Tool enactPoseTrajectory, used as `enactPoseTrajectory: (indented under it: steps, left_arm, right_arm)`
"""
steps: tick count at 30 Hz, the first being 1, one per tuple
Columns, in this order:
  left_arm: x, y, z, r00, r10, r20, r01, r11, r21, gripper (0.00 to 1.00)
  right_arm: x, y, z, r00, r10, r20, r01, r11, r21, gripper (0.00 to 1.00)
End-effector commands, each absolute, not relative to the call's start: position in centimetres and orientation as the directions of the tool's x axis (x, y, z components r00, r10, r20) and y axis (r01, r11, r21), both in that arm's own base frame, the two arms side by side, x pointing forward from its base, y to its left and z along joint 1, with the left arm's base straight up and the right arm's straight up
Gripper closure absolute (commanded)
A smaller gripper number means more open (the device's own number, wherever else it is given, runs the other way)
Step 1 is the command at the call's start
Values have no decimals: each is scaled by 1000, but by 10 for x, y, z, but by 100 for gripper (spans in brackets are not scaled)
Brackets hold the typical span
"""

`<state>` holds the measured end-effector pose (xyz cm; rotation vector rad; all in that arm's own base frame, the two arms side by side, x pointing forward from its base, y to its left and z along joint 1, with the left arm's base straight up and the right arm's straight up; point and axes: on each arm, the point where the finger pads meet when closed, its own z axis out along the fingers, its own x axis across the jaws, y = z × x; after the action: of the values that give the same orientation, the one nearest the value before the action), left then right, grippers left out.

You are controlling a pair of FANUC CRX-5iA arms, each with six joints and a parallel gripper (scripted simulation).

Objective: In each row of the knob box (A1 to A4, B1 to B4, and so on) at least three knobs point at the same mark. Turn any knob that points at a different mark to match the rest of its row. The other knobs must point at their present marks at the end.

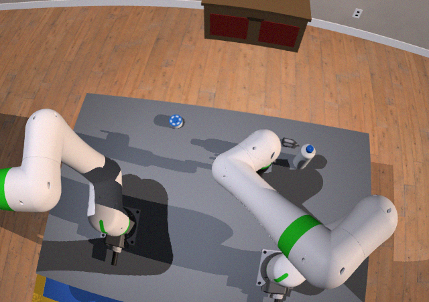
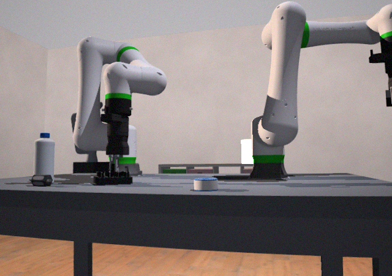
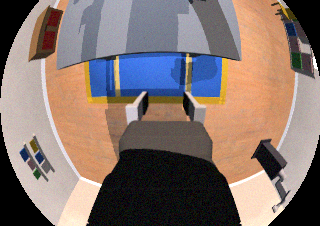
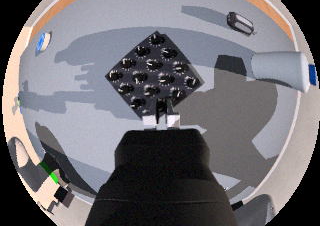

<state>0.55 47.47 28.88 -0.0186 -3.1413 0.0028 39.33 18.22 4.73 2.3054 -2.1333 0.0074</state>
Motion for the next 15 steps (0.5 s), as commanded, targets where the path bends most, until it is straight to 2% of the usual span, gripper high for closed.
enactPoseTrajectory:
  steps: [1,15]
  left_arm:
    - [6,475,290,-1000,12,0,12,1000,0,0]
    - [6,475,290,-1000,12,0,12,1000,0,0]
  right_arm:
    - [394,182,48,175,-985,0,-985,-175,-1,70]
    - [394,182,48,438,-899,0,-899,-438,-1,70]
